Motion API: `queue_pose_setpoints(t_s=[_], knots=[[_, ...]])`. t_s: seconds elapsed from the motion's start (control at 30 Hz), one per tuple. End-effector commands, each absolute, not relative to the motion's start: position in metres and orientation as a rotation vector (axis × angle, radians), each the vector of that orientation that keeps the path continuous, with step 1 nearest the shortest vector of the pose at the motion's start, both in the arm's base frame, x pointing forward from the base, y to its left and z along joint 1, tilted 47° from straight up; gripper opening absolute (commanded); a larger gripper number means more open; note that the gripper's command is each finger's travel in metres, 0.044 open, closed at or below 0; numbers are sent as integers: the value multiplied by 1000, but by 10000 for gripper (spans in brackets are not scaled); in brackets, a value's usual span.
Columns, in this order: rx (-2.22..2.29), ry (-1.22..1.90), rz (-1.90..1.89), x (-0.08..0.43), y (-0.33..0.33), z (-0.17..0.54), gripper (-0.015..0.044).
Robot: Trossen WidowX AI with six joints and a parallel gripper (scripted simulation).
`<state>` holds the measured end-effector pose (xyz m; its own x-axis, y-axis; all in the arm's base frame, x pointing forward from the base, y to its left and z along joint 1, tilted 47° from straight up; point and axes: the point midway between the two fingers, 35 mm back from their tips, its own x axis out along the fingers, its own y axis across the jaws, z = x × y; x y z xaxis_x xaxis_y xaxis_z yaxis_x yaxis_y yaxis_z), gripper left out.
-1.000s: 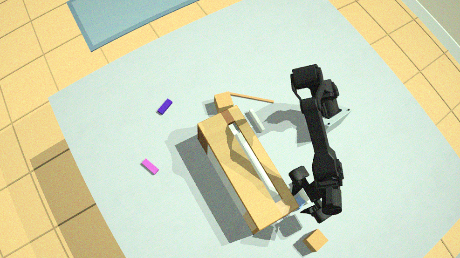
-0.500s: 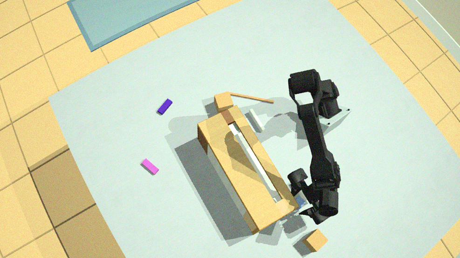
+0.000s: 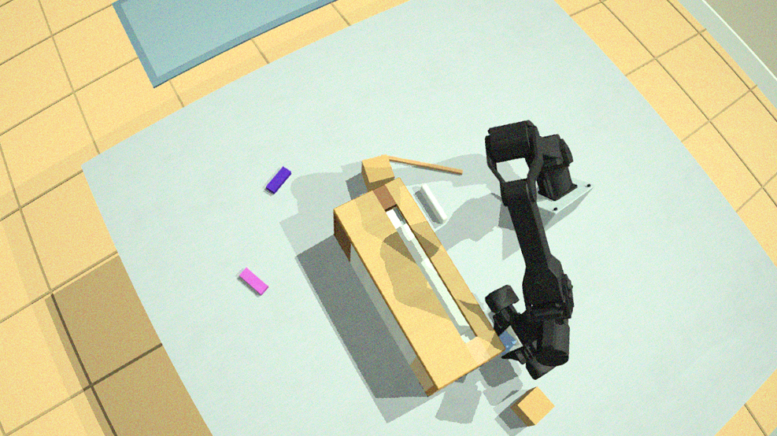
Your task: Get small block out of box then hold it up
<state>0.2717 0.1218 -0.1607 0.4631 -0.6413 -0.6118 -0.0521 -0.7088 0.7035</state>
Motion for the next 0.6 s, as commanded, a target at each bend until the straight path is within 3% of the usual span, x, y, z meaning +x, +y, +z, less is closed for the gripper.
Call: queue_pose_setpoints(t_s=[0.0, 0.07, 0.57], knots=[[2092, -572, -1237, 271, 124, -158, 55], [2094, -571, -1239, 271, 133, -151, 3], [2067, -501, -1259, 264, 172, -104, 0]])
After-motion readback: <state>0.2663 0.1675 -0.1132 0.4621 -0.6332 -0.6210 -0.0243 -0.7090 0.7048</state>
